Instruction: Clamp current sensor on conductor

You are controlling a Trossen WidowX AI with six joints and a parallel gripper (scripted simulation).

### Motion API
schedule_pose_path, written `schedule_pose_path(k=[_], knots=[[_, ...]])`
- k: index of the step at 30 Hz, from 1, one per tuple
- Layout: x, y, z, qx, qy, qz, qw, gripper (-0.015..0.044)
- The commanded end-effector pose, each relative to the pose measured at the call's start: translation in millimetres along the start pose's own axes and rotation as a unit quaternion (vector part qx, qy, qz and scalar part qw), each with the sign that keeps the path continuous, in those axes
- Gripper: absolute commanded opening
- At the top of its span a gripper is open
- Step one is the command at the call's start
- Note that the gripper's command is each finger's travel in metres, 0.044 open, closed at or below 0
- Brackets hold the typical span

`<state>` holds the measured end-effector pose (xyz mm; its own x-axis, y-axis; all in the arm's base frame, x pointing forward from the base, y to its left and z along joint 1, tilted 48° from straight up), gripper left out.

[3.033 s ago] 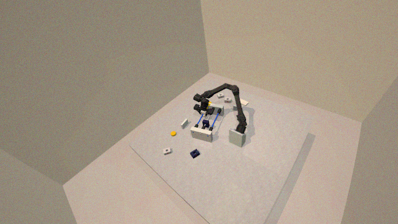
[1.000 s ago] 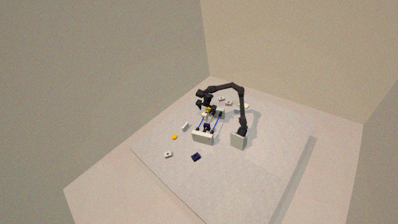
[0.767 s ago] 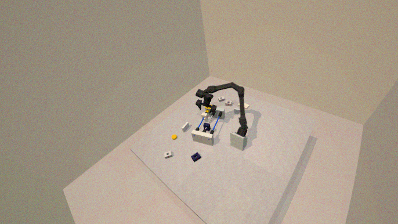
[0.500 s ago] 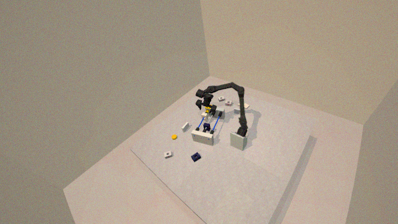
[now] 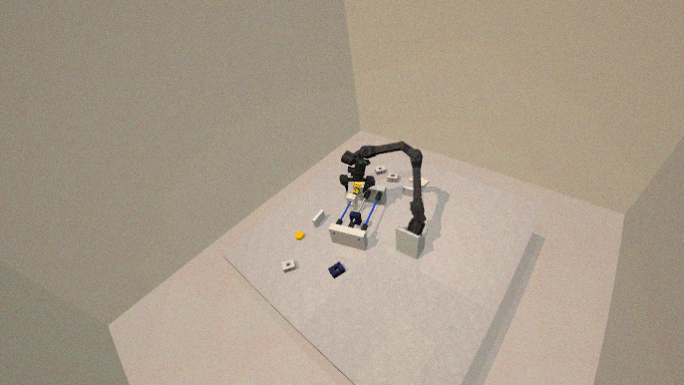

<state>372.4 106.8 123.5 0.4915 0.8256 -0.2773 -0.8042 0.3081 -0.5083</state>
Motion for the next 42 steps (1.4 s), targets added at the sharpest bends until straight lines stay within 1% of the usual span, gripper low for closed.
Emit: schedule_pose_path(k=[1,4,10,17,27,33,42], knots=[[-26.8,-25.6,-2.5,0.062,-0.084,0.275,0.956,0.044],[-38.2,-35.0,-2.0,0.065,-0.129,0.375,0.916,0.044],[-53.8,-47.5,0.6,0.051,-0.188,0.475,0.858,0.044],[-70.5,-60.1,5.3,0.008,-0.243,0.583,0.775,0.044],[-93.4,-76.3,14.3,-0.088,-0.289,0.717,0.628,0.044],[-104.0,-83.4,19.4,-0.151,-0.29,0.786,0.525,0.044],[-104.8,-83.8,19.8,-0.155,-0.289,0.789,0.519,0.044]])
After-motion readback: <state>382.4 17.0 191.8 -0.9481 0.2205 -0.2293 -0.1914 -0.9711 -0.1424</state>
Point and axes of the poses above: the point midway between the two fingers, 35 mm back from their tips, its own z axis back along the fingers, its own x axis across the jaws, y = z × x, the point moved 2 cm from there along z, back along the fingers
